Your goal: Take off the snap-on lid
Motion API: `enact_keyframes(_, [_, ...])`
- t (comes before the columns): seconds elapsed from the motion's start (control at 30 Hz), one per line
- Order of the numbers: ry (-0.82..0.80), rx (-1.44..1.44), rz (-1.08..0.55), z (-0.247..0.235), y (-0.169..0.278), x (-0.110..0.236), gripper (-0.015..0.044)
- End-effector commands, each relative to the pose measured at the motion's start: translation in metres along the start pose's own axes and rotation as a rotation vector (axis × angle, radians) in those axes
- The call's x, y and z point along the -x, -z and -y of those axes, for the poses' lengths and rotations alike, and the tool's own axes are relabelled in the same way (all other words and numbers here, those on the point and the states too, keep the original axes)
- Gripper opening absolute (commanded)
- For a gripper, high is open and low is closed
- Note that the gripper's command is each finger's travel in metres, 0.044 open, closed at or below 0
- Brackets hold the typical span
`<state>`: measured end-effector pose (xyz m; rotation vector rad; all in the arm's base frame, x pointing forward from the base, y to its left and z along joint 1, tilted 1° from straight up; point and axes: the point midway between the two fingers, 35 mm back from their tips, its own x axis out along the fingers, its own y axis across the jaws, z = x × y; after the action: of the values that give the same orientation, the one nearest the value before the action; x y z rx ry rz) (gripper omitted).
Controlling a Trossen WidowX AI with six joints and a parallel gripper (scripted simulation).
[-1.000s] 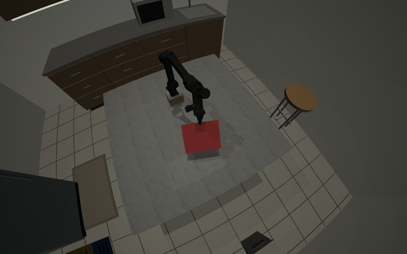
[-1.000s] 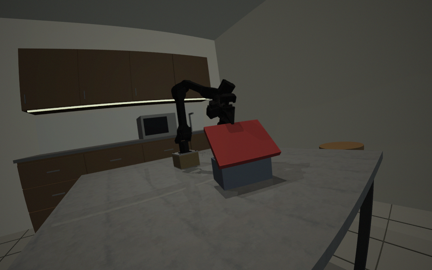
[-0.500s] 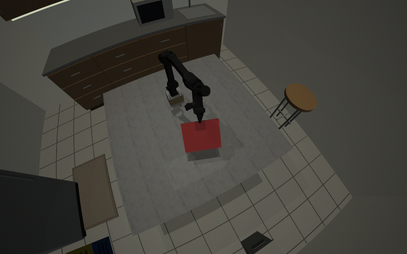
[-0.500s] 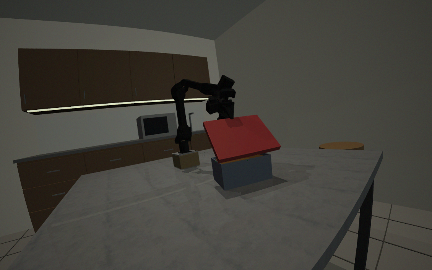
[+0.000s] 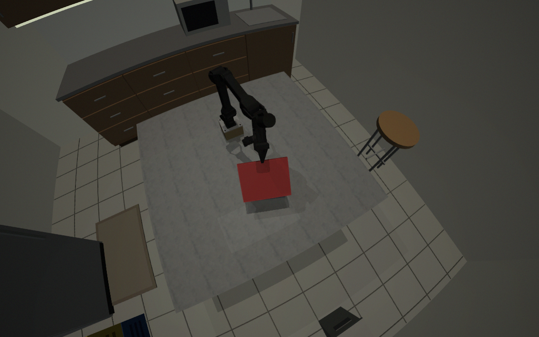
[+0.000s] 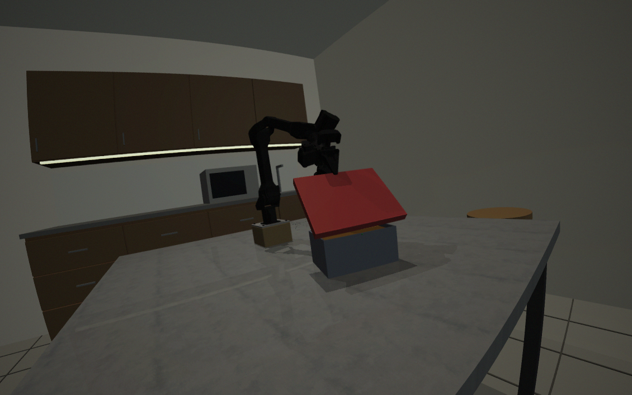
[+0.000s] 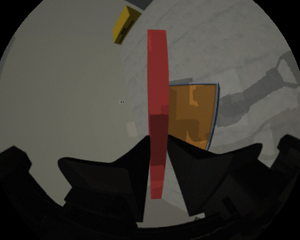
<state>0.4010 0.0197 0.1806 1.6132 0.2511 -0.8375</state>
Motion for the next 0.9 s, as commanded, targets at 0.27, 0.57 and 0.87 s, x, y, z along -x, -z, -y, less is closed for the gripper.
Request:
enact_keyframes(0.27, [-0.017, -0.005, -0.003, -0.003, -0.023, 0.004, 0.0000])
enact_keyframes(0.57, [-0.017, -0.004, -0.002, -0.001, -0.041, 0.005, 0.0000])
enact_keyframes(0.87, [-0.017, -0.003, -0.001, 0.000, -0.059, 0.007, 0.0000])
